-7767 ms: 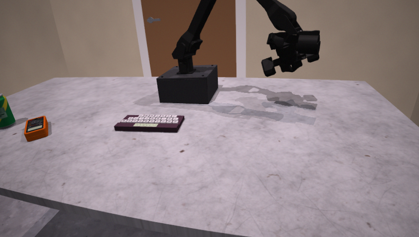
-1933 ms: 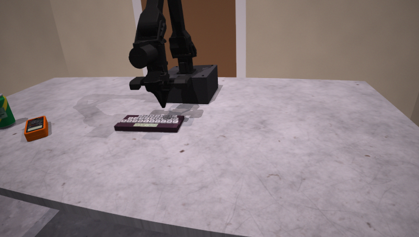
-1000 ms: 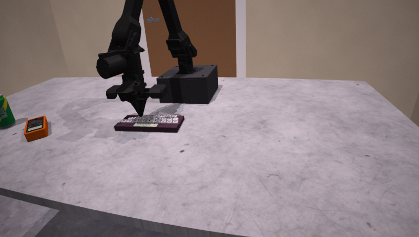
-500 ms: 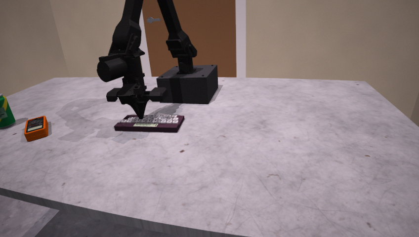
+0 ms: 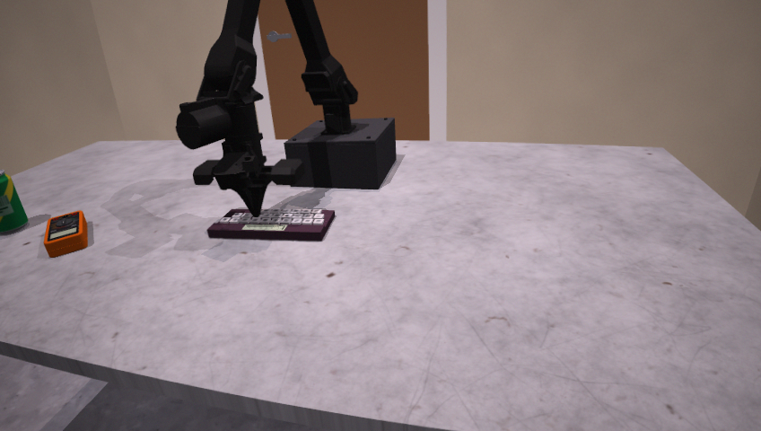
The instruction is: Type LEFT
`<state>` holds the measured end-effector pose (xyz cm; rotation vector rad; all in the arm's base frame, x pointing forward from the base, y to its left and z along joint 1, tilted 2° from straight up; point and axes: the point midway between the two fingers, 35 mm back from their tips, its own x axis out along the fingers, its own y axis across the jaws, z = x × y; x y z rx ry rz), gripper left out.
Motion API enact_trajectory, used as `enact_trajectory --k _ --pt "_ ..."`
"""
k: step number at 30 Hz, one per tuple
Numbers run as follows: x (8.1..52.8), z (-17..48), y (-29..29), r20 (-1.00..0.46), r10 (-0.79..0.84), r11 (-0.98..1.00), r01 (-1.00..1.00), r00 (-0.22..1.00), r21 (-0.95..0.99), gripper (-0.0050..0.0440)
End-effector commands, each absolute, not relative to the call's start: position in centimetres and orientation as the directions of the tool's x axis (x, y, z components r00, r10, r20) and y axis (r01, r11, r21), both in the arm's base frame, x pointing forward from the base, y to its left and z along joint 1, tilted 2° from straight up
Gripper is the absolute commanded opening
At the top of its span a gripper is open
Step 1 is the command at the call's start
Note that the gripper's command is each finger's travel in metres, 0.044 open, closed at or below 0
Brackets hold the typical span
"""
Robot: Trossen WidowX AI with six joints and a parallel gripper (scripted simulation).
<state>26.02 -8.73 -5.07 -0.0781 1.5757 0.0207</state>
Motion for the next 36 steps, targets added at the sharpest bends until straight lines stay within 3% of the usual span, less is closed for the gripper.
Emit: enact_trajectory --k 1,36 --pt "26.1 -5.1 -8.8 -0.999 -0.034 0.997 -0.064 0.003 -0.035 -0.005" --pt "28.5 -1.4 -8.0 -0.999 -0.033 0.998 -0.062 0.015 -0.034 -0.005"
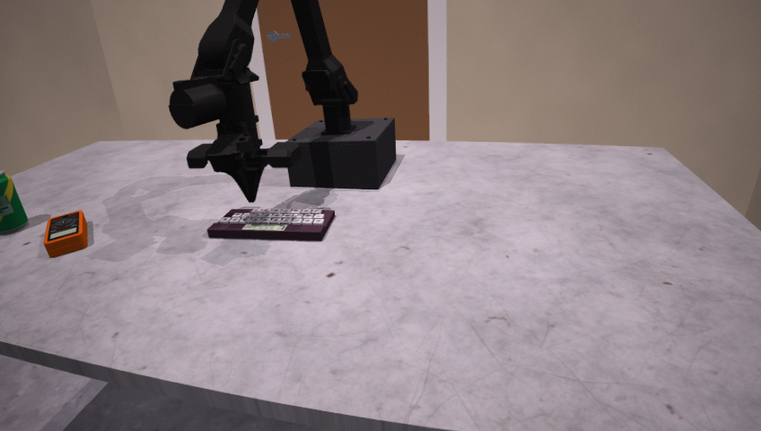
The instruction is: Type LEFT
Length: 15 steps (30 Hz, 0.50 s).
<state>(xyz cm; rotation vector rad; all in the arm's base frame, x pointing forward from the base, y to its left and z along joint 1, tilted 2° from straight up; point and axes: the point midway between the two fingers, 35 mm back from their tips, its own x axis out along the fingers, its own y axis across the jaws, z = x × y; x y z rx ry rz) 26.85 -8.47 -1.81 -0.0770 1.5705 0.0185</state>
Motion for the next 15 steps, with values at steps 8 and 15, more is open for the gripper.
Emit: enact_trajectory --k 8,15 --pt "27.9 -3.2 -8.0 -0.999 -0.032 0.997 -0.063 -0.002 -0.032 -0.005" --pt "27.9 -3.8 -8.0 -0.999 -0.032 0.998 -0.063 -0.002 -0.032 -0.005"
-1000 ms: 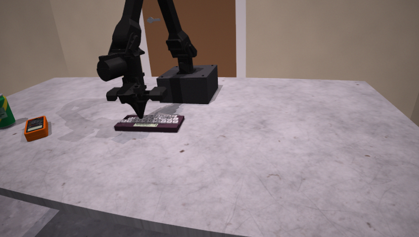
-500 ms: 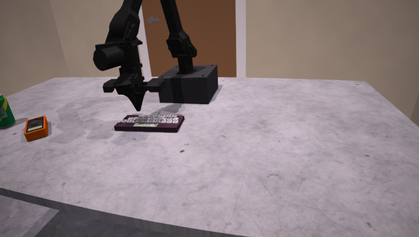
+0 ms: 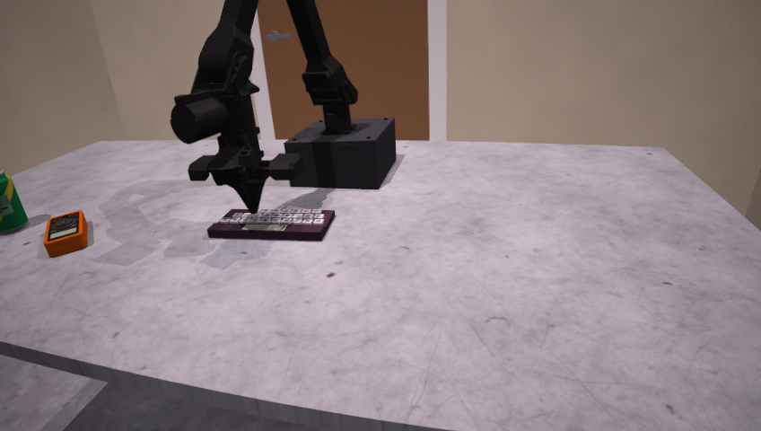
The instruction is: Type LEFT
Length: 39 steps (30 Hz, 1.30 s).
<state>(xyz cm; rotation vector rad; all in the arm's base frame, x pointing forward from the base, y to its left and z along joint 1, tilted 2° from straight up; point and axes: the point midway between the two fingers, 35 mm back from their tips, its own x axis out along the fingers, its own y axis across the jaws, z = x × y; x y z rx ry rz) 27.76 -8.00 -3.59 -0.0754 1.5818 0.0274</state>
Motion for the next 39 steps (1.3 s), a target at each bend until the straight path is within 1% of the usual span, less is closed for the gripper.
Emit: enact_trajectory --k 1,11,22,39 --pt "27.9 -4.0 -8.0 -0.999 -0.032 0.998 -0.063 -0.002 -0.032 -0.005" --pt "27.9 -5.1 -8.1 -0.999 -0.032 0.998 -0.061 -0.002 -0.032 -0.005" --pt "28.4 -4.6 -8.2 -0.999 -0.038 0.997 -0.063 0.017 -0.039 -0.005" --pt "28.0 -5.2 -8.1 -0.999 -0.033 0.998 -0.062 0.001 -0.033 -0.005"
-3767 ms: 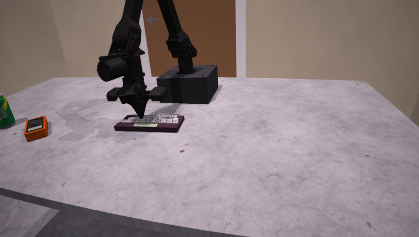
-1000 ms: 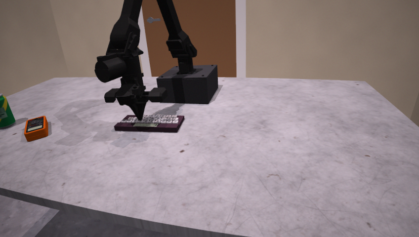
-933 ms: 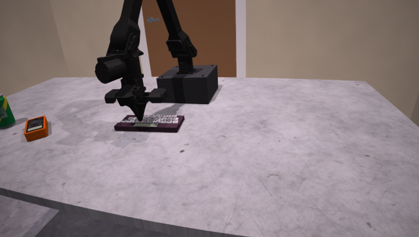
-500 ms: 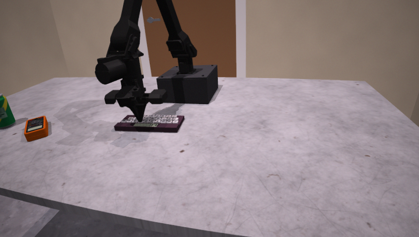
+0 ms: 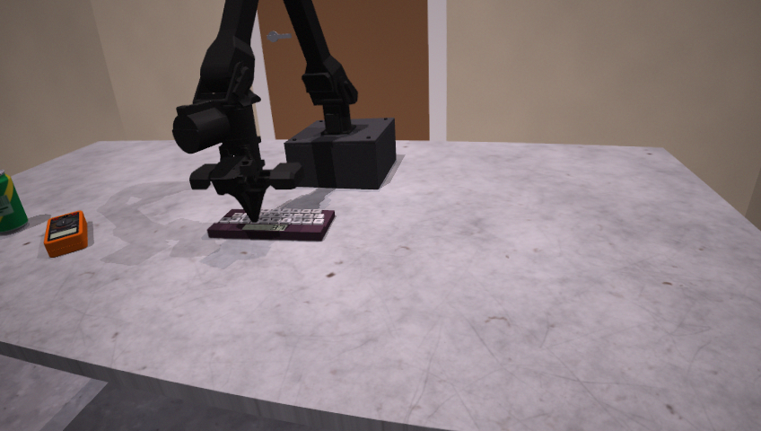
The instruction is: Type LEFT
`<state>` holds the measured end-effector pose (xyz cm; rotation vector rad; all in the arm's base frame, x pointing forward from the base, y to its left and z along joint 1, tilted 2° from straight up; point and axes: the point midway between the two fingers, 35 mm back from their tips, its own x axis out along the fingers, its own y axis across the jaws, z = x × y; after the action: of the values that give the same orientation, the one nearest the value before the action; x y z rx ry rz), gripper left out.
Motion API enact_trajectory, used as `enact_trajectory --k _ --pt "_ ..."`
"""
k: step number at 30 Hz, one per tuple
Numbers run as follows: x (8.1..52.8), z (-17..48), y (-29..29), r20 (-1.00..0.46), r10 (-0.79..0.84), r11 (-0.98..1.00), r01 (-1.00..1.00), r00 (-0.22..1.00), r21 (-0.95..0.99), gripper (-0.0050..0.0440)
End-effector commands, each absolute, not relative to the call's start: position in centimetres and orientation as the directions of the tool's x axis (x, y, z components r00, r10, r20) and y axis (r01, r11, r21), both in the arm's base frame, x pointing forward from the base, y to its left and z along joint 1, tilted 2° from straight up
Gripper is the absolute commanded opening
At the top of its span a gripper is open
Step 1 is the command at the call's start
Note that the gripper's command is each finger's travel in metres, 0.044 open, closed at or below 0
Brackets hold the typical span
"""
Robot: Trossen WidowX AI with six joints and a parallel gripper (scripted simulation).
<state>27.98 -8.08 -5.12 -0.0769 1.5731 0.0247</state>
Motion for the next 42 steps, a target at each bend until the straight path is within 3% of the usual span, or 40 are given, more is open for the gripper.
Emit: enact_trajectory --k 1,12,20,42 --pt "27.9 -5.3 -8.1 -0.999 -0.033 0.998 -0.062 -0.001 -0.033 -0.005" --pt "28.4 -4.7 -8.2 -0.999 -0.038 0.997 -0.063 0.017 -0.039 -0.005" --pt "28.8 -0.8 -8.1 -0.998 -0.043 0.997 -0.06 0.037 -0.045 -0.005" --pt "25.9 -3.5 -6.7 -0.999 -0.032 0.997 -0.063 -0.002 -0.032 -0.005"
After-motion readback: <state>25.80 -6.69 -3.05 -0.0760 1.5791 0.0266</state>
